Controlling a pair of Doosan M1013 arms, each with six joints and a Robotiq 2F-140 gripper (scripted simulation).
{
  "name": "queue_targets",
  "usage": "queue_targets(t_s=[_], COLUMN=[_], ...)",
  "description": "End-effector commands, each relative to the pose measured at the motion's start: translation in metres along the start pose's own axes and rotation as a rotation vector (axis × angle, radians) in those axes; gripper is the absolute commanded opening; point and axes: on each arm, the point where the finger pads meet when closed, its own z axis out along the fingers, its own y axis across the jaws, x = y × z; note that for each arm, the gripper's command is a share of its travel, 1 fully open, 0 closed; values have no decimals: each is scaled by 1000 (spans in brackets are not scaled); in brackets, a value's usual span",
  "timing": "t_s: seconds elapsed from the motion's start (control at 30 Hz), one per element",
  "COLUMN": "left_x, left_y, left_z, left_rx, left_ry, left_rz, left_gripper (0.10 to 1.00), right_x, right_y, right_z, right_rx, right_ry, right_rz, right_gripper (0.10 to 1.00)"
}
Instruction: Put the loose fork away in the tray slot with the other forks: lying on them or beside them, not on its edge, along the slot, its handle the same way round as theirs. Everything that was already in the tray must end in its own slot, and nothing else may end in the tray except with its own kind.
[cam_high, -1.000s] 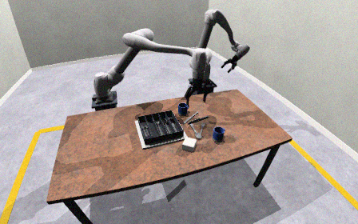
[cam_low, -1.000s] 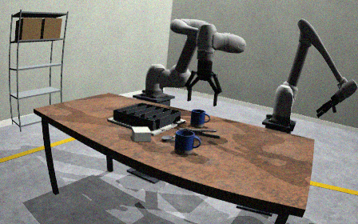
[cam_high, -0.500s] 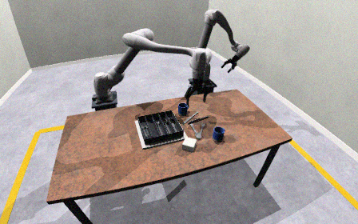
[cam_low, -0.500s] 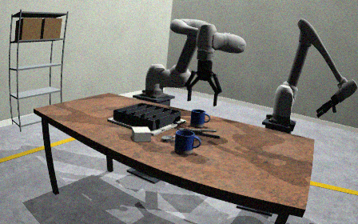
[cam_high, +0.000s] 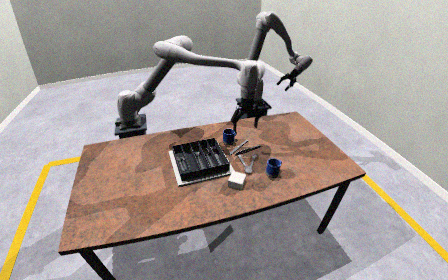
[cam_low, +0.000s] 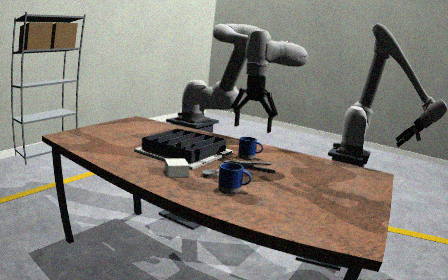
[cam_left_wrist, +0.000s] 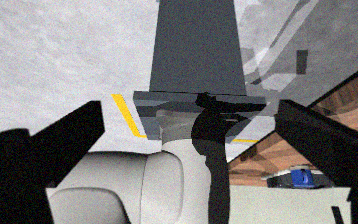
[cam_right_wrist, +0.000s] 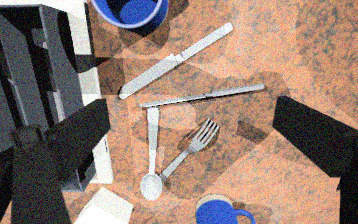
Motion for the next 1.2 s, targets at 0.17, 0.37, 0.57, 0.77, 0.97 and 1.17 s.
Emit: queue_targets(t_s=[0.17,0.37,0.57,0.77,0.97,1.17], left_x=[0,0,0,0,0,0], left_y=[0,0,0,0,0,0], left_z=[0,0,0,0,0,0], left_rx=[0,0,0,0,0,0], left_ry=[1,1,1,1,1,1], left_rz=[0,0,0,0,0,0], left_gripper=[1000,1000,1000,1000,1000,1000], right_x=[0,-1,-70,-122,-153,-153], right_y=[0,0,1,-5,-12,-12], right_z=[-2,-2,0,3,7,7], right_rx=[-2,-2,-2,-2,-2,-2], right_ry=[-1,-1,-1,-1,-1,-1], right_rz=[0,4,300,534,679,679], right_gripper=[1000,1000,1000,1000,1000,1000])
